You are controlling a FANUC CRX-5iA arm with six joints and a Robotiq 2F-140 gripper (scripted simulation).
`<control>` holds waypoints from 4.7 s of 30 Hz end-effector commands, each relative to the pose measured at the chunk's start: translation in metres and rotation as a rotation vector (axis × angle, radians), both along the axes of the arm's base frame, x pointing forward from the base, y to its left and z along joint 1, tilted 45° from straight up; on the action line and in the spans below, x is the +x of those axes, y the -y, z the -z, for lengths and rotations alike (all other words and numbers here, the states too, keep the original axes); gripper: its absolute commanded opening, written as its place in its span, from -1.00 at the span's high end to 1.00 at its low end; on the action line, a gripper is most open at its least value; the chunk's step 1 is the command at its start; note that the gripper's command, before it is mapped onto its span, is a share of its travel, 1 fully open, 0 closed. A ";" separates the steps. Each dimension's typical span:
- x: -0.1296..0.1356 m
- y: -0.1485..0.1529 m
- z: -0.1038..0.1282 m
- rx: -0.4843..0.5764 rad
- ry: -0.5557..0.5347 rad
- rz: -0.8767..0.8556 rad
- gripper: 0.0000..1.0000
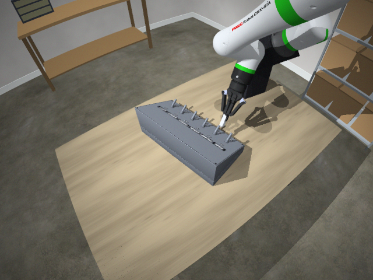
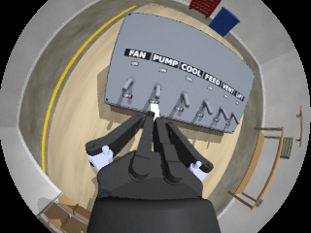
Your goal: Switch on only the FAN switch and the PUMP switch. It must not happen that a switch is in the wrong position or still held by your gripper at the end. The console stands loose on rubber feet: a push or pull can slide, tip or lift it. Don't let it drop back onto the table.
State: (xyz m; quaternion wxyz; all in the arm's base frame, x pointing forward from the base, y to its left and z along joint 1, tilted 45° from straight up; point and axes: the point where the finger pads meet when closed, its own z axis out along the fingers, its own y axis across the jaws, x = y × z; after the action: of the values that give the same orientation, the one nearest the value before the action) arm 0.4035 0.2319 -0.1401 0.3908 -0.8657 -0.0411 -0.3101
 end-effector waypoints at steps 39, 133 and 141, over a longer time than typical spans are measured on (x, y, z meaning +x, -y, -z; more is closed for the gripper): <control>0.024 0.005 -0.017 0.000 0.000 0.000 1.00; -0.078 0.023 -0.095 0.001 0.000 0.000 1.00; -0.078 0.022 -0.096 0.001 0.000 0.000 1.00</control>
State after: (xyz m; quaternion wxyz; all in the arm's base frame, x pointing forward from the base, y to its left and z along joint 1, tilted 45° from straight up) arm 0.3252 0.2096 -0.0449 0.3917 -0.8651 -0.0408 -0.3106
